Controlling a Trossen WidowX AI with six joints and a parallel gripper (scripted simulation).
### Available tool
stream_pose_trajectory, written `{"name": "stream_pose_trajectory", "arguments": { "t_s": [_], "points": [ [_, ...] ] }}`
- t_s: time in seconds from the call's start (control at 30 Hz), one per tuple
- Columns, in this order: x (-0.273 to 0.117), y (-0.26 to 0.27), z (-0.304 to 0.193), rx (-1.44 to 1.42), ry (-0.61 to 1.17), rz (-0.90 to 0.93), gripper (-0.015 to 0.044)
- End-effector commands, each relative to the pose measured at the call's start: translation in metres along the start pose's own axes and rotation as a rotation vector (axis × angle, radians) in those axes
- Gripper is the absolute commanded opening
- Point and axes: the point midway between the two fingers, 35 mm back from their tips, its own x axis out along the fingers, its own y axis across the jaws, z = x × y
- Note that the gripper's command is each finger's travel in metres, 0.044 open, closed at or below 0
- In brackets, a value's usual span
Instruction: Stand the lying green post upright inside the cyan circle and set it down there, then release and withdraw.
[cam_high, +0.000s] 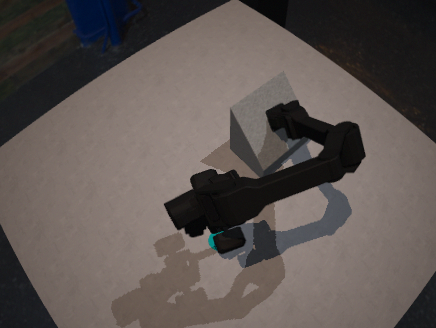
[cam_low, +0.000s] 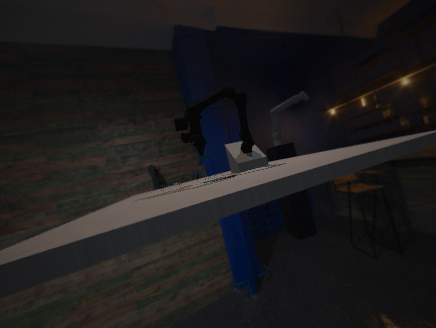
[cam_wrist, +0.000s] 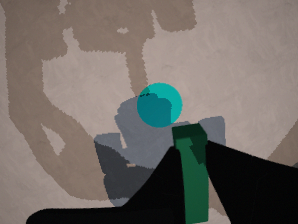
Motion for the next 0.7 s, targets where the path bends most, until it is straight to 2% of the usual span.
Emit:
{"name": "stream_pose_trajectory", "arguments": {
  "t_s": [0.0,0.67],
  "points": [
    [0.002,-0.002,0.000,-0.006,-0.014,-0.021,0.0023],
    [0.013,-0.010,0.002,-0.068,-0.091,-0.115,0.0023]
  ]
}}
